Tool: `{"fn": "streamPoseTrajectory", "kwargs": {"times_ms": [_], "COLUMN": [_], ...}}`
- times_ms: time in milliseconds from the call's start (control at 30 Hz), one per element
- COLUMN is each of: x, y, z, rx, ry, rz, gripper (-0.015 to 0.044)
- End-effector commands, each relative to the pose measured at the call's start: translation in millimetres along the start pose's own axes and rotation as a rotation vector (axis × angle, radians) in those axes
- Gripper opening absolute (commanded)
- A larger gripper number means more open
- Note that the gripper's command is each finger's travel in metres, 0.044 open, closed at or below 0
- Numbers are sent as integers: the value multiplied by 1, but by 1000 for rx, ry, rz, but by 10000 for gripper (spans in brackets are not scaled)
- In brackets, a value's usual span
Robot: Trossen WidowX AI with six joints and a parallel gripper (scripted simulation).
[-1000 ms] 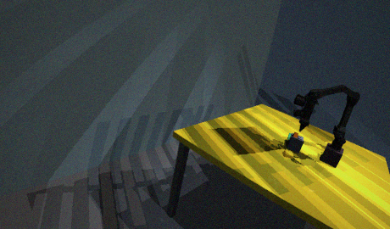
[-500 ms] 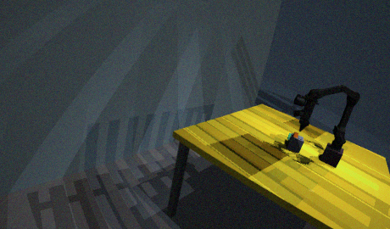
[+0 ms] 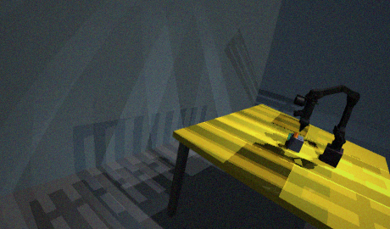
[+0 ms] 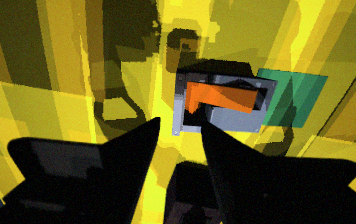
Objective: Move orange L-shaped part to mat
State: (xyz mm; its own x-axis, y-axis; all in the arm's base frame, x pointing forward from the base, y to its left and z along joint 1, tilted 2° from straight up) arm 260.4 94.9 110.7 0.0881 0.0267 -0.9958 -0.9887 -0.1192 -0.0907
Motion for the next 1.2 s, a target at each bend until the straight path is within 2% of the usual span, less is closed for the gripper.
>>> {"fn": "streamPoseTrajectory", "kwargs": {"times_ms": [0,100,267,1167], "x": [0,17,74,112], "y": [0,-1,4,6], "z": [0,0,-1,-2], "rx": [0,-1,-4,-4], "ry": [0,1,4,4], "rz": [-2,4,19,20], "gripper": [180,180,180,180]}}
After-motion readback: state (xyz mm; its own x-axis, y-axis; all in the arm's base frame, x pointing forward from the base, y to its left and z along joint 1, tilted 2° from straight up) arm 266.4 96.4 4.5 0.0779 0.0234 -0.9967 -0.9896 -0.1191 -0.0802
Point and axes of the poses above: the point midway between the two fingers, 35 mm back from their tips, its own x axis out along the fingers, its own z axis across the jaws, y = z × x, the point moved 1 cm from there along -x, back along the fingers, and after that the axes turned 2 degrees about x, right-handed, at the moved point
